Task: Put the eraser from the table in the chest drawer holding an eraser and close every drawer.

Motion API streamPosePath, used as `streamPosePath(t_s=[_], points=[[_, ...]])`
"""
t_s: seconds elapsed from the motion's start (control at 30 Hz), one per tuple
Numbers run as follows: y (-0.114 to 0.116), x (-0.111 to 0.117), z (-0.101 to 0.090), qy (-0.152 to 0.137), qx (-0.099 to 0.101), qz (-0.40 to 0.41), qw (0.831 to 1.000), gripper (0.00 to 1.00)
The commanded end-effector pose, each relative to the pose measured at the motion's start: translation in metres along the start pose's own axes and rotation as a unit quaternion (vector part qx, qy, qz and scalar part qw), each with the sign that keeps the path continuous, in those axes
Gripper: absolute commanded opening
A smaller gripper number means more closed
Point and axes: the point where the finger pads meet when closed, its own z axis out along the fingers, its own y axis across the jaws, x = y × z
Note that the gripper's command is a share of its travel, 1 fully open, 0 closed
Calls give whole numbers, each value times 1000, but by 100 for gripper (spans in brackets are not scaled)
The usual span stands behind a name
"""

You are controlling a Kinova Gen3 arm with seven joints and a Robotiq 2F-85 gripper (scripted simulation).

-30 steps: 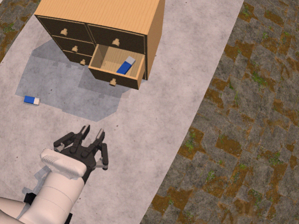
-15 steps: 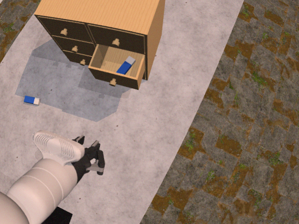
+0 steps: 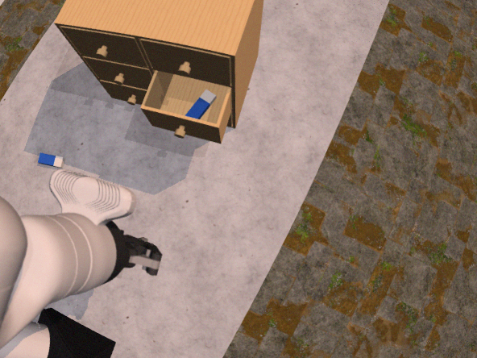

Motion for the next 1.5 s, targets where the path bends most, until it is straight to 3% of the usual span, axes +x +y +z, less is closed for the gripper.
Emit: streamPosePath(t_s=[0.0,0.33,1.47], points=[[-2,1,-2,-22,3,-1,1000,33],[-2,-2,-7,-51,3,-2,999,33],[-2,-2,-7,-52,3,-1,999,33]])
